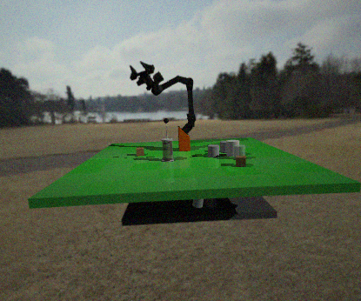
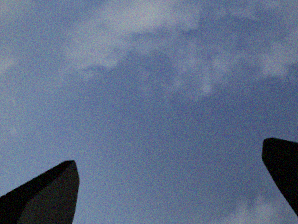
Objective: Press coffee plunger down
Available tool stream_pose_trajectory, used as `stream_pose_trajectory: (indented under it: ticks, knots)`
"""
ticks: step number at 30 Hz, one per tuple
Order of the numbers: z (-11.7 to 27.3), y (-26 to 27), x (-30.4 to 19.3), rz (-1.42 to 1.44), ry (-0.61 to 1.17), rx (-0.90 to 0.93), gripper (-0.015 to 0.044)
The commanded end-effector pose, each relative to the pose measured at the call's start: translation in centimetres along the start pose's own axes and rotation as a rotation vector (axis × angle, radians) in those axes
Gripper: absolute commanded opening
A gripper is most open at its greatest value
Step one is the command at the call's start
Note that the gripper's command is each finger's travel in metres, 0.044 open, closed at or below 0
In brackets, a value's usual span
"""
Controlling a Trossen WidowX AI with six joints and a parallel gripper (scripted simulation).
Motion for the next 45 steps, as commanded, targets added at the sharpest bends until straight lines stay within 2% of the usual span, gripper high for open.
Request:
stream_pose_trajectory:
  ticks: [1,5,11,18,25,33,38,45]
  knots:
    - [-0.1,-0.1,0.1,-0.019,-0.006,0.003,0.0426]
    - [-1.5,-1.5,2.3,-0.286,-0.091,0.047,0.044]
    - [-3.5,-5.7,8.7,-0.964,-0.282,0.261,0.044]
    - [-2.5,-11.0,15.9,-1.626,-0.387,0.662,0.044]
    - [0.7,-15.3,21.3,-2.071,-0.325,1.117,0.044]
    - [6.2,-20.1,26.0,-2.381,-0.053,1.701,0.044]
    - [7.1,-20.1,27.1,-2.391,-0.035,1.736,0.044]
    - [10.5,-19.0,30.6,-2.392,-0.047,1.737,0.044]
Point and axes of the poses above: the point midway between the two fingers, 35 mm back from their tips, its own z axis back along the fingers, its own y axis across the jaws, x = y × z, the point moved 6 cm from there along z, back along the fingers, and after that the axes turned 4 degrees about -z, right-handed, at the moved point
